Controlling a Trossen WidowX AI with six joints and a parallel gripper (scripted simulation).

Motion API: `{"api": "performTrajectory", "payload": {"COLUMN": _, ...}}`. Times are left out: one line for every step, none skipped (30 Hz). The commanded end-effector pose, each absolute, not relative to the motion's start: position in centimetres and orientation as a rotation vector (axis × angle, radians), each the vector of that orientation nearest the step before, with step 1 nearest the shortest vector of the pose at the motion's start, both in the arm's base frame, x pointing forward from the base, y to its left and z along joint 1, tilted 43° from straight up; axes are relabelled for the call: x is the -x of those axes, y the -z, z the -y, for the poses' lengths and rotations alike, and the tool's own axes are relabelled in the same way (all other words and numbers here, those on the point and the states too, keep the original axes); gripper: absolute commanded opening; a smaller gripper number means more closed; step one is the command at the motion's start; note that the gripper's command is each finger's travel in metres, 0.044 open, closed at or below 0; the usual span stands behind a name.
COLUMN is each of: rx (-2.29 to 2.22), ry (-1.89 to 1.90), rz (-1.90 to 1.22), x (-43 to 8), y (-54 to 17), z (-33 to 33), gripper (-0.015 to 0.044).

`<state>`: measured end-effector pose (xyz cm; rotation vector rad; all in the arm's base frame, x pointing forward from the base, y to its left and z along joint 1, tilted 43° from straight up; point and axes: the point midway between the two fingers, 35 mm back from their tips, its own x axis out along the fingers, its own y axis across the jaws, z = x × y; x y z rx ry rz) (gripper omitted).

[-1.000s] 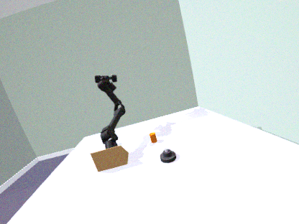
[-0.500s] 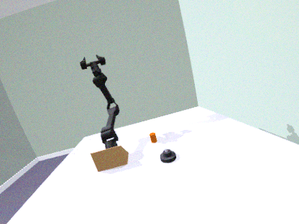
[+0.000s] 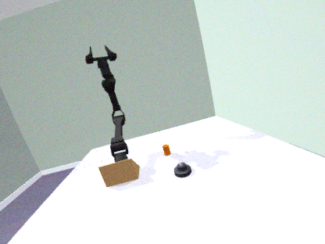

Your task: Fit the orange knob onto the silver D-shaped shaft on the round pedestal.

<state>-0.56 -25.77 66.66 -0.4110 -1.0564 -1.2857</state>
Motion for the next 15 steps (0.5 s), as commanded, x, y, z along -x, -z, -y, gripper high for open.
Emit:
{"api": "performTrajectory", "payload": {"rx": 0.306, "ry": 1.271, "rz": 0.940, "x": -2.0, "y": -64.3, "z": 28.9, "gripper": 0.0440}}
{"api": "performTrajectory", "payload": {"rx": 0.290, "ry": 1.269, "rz": 0.909, "x": -2.5, "y": -63.8, "z": 29.5, "gripper": 0.0440}}
{"api": "performTrajectory", "payload": {"rx": 0.275, "ry": 1.267, "rz": 0.878, "x": -3.0, "y": -63.2, "z": 30.1, "gripper": 0.0440}}
{"api": "performTrajectory", "payload": {"rx": 0.261, "ry": 1.264, "rz": 0.847, "x": -3.6, "y": -62.7, "z": 30.6, "gripper": 0.0440}}
{"api": "performTrajectory", "payload": {"rx": 0.246, "ry": 1.261, "rz": 0.816, "x": -4.2, "y": -62.1, "z": 31.2, "gripper": 0.0440}}
{"api": "performTrajectory", "payload": {"rx": 0.228, "ry": 1.255, "rz": 0.776, "x": -4.9, "y": -61.4, "z": 31.8, "gripper": 0.0440}}
{"api": "performTrajectory", "payload": {"rx": 0.203, "ry": 1.245, "rz": 0.721, "x": -6.0, "y": -60.3, "z": 32.6, "gripper": 0.0440}}
{"api": "performTrajectory", "payload": {"rx": 0.180, "ry": 1.233, "rz": 0.664, "x": -7.1, "y": -59.2, "z": 33.4, "gripper": 0.0440}}
{"api": "performTrajectory", "payload": {"rx": 0.157, "ry": 1.218, "rz": 0.608, "x": -8.2, "y": -58.1, "z": 34.1, "gripper": 0.0440}}
{"api": "performTrajectory", "payload": {"rx": 0.135, "ry": 1.201, "rz": 0.552, "x": -9.3, "y": -56.9, "z": 34.7, "gripper": 0.0440}}
{"api": "performTrajectory", "payload": {"rx": 0.114, "ry": 1.182, "rz": 0.497, "x": -10.5, "y": -55.7, "z": 35.2, "gripper": 0.0440}}
{"api": "performTrajectory", "payload": {"rx": 0.094, "ry": 1.161, "rz": 0.441, "x": -11.7, "y": -54.5, "z": 35.6, "gripper": 0.0440}}
{"api": "performTrajectory", "payload": {"rx": 0.077, "ry": 1.140, "rz": 0.390, "x": -12.8, "y": -53.3, "z": 35.9, "gripper": 0.0440}}
{"api": "performTrajectory", "payload": {"rx": 0.059, "ry": 1.117, "rz": 0.339, "x": -13.9, "y": -52.1, "z": 36.2, "gripper": 0.0440}}
{"api": "performTrajectory", "payload": {"rx": 0.043, "ry": 1.092, "rz": 0.286, "x": -15.0, "y": -50.9, "z": 36.3, "gripper": 0.0440}}
